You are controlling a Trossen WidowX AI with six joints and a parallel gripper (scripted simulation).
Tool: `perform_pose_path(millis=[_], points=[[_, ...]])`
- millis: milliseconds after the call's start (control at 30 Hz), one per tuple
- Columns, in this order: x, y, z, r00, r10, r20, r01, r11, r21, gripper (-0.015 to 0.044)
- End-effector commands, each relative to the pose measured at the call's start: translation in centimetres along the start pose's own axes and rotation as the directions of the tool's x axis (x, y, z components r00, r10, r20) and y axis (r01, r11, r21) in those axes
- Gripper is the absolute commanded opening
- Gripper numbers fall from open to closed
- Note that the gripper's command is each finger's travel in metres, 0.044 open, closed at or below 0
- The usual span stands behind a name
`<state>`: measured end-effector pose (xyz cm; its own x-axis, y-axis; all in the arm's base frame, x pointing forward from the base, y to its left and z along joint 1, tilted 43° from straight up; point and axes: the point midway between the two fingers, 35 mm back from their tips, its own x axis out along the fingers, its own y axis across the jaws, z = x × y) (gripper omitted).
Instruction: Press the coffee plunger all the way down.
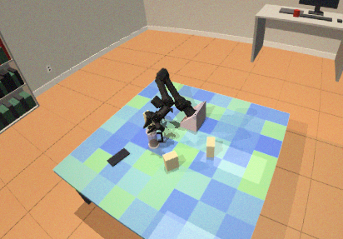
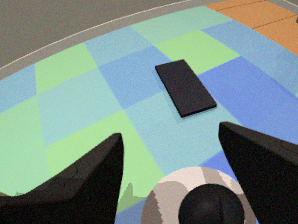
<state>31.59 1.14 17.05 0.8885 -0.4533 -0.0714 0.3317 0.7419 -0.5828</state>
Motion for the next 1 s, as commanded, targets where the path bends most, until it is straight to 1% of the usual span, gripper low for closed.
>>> perform_pose_path(millis=[0, 100, 133, 300, 400, 633, 967], points=[[0.0, 0.1, 0.0, 1.000, 0.005, 0.001, -0.005, 1.000, 0.002, 0.0357], [0.0, 0.1, 0.0, 1.000, 0.005, 0.001, -0.005, 1.000, 0.002, 0.0436], [0.0, 0.1, 0.0, 1.000, 0.005, 0.001, -0.005, 1.000, 0.002, 0.0440], [-0.3, 0.2, 0.8, 1.000, 0.013, 0.018, -0.013, 1.000, 0.015, 0.0440], [-1.2, 0.3, 1.6, 1.000, 0.014, 0.006, -0.014, 1.000, 0.014, 0.0440], [-6.7, -1.1, 5.0, 1.000, -0.004, -0.018, 0.004, 1.000, -0.006, 0.0440], [-6.8, -1.1, 4.9, 1.000, -0.005, -0.018, 0.005, 1.000, -0.007, 0.0440]])
